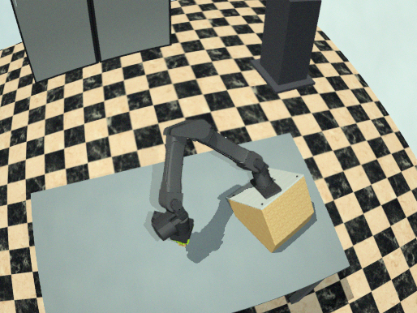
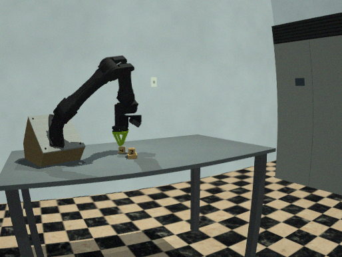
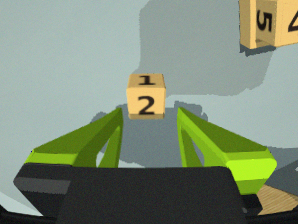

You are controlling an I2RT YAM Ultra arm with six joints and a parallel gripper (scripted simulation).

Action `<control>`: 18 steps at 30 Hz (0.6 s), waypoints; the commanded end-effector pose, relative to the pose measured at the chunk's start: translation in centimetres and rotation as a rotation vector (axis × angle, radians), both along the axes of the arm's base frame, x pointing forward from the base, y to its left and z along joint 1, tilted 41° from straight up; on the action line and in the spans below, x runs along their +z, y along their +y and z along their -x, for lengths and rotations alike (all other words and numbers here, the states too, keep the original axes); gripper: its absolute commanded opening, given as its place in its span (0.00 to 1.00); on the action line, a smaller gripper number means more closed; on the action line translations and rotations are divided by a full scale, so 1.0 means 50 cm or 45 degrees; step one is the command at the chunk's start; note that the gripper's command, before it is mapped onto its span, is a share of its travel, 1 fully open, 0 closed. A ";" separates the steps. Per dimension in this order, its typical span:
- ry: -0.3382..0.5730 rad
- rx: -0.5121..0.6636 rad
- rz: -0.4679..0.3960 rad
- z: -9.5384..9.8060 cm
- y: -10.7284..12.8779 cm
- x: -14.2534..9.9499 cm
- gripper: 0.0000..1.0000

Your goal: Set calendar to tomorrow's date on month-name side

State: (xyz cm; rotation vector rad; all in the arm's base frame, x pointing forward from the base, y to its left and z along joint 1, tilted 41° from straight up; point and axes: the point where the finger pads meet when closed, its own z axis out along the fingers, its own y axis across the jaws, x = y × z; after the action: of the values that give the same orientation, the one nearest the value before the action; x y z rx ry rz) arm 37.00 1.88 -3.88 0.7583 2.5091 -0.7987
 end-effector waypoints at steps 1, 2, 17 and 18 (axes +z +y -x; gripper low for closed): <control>-0.055 0.033 -0.009 -0.017 0.014 0.020 0.45; -0.051 0.039 -0.008 -0.015 0.016 0.018 0.45; -0.037 0.039 -0.002 -0.013 0.014 0.014 0.45; -0.038 0.039 -0.003 -0.014 0.014 0.015 0.45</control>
State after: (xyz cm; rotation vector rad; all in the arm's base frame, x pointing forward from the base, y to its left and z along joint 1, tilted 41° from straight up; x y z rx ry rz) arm 37.33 1.84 -3.94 0.7566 2.5031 -0.7861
